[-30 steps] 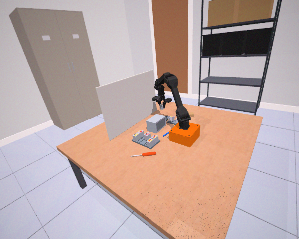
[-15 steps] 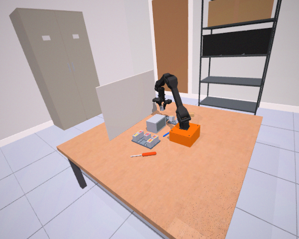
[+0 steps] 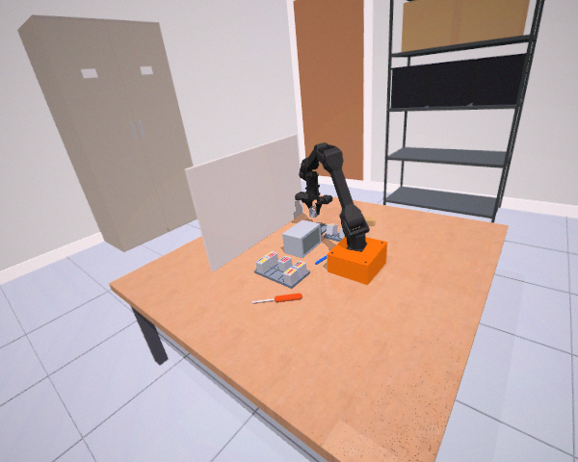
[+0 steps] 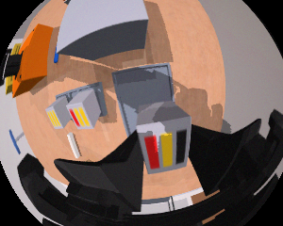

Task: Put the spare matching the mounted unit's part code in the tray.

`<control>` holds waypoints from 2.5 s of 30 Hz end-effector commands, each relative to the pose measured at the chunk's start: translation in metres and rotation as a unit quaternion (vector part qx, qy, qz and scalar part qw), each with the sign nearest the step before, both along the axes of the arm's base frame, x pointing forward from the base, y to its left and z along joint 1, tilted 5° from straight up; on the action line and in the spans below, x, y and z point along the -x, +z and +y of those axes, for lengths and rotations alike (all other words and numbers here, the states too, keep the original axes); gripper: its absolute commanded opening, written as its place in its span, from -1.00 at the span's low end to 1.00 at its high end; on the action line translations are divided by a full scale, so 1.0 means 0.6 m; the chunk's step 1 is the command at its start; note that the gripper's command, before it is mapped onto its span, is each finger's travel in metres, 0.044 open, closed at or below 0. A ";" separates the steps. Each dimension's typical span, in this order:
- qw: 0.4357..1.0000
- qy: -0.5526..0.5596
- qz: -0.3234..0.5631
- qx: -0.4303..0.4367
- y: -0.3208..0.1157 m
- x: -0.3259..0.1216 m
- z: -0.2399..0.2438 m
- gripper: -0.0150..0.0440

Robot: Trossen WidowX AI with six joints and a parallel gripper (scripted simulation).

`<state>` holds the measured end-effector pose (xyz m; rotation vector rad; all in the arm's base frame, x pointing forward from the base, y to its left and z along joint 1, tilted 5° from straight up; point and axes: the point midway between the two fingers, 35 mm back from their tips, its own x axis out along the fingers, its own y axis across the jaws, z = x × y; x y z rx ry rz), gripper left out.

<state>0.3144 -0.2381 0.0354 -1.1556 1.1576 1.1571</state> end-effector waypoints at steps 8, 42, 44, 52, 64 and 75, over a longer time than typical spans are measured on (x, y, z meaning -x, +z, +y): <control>1.000 -0.003 0.000 -0.004 -0.022 -0.001 0.004 -0.49; 1.000 -0.003 0.000 -0.004 -0.081 0.002 0.011 -0.49; 1.000 -0.003 0.000 -0.004 -0.084 0.002 0.012 -0.49; 1.000 -0.003 0.000 -0.004 -0.098 0.003 0.015 -0.49; 1.000 -0.003 0.001 -0.004 -0.117 0.006 0.018 -0.49; 1.000 0.000 0.000 -0.001 -0.112 0.005 0.016 0.40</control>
